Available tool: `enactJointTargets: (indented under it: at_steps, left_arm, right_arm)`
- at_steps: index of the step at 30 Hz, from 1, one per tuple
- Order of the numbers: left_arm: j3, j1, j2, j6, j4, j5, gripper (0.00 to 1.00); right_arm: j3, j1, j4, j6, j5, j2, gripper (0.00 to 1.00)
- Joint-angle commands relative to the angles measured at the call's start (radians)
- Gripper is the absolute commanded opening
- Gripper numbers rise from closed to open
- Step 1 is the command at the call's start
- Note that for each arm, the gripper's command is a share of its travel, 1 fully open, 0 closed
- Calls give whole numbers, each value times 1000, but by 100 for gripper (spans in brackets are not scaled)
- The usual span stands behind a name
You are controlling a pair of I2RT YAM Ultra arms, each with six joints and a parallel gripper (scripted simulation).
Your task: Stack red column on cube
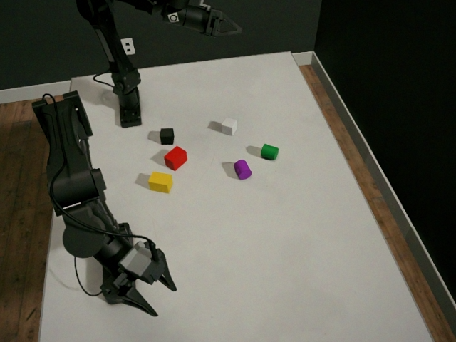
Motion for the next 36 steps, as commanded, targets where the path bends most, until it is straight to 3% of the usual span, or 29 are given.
enactJointTargets:
  at_steps: [1, 18, 22, 27, 32, 34, 36]
  left_arm:
    - [18, 0, -16, 2, 10, -6, 0]
    - [6, 0, -5, 0, 5, 0, 1]
    - [-29, -3, -34, 49, -19, 65, 46]
    - [-144, -12, -134, 154, -73, 201, 100]
    - [-313, -15, -296, 279, -160, 351, 100]
    - [-313, -15, -296, 279, -160, 351, 100]
    - [-371, -19, -366, 343, -221, 424, 100]
  right_arm:
    - [13, 0, 3, 1, -8, -8, 57]
    - [7, 0, 5, 0, -1, -1, 57]
    - [-8, 35, 29, 25, 27, 0, 100]
    - [-30, 182, 50, 59, 68, 10, 100]
    - [-69, 434, 75, 101, 115, 13, 100]
    - [-69, 434, 75, 101, 115, 13, 100]
    - [-86, 559, 97, 131, 147, 18, 100]
